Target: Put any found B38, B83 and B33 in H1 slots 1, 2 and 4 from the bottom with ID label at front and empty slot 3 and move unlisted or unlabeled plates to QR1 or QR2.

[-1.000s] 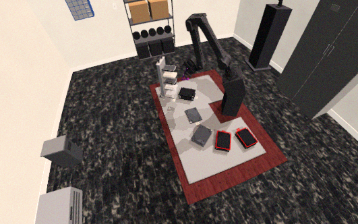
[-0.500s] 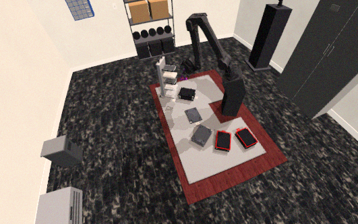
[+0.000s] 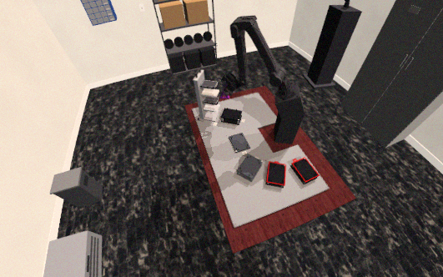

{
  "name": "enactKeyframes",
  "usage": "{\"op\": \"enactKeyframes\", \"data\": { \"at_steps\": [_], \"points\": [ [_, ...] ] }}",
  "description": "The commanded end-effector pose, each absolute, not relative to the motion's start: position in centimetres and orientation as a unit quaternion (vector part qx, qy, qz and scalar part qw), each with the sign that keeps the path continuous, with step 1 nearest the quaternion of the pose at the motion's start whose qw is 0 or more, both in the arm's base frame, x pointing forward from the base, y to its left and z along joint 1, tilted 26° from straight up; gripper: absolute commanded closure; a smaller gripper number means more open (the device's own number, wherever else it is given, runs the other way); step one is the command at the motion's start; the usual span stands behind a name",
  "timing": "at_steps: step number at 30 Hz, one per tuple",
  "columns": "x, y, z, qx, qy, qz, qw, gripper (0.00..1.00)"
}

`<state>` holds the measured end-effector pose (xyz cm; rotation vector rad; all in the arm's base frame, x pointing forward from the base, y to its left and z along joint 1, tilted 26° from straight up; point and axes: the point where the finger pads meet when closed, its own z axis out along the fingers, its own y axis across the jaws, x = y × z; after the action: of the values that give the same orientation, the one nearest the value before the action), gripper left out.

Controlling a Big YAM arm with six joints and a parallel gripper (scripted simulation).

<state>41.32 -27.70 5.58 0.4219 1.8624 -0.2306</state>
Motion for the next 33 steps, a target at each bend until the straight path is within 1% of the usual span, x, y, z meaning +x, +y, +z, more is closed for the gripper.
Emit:
{"op": "enactKeyframes", "data": {
  "at_steps": [1, 33],
  "points": [
    [42.6, -27.6, 7.0, 0.174, 0.788, -0.097, 0.583, 0.00],
    [45.8, -29.0, 8.9, 0.174, 0.787, -0.097, 0.584, 0.00]
  ]
}}
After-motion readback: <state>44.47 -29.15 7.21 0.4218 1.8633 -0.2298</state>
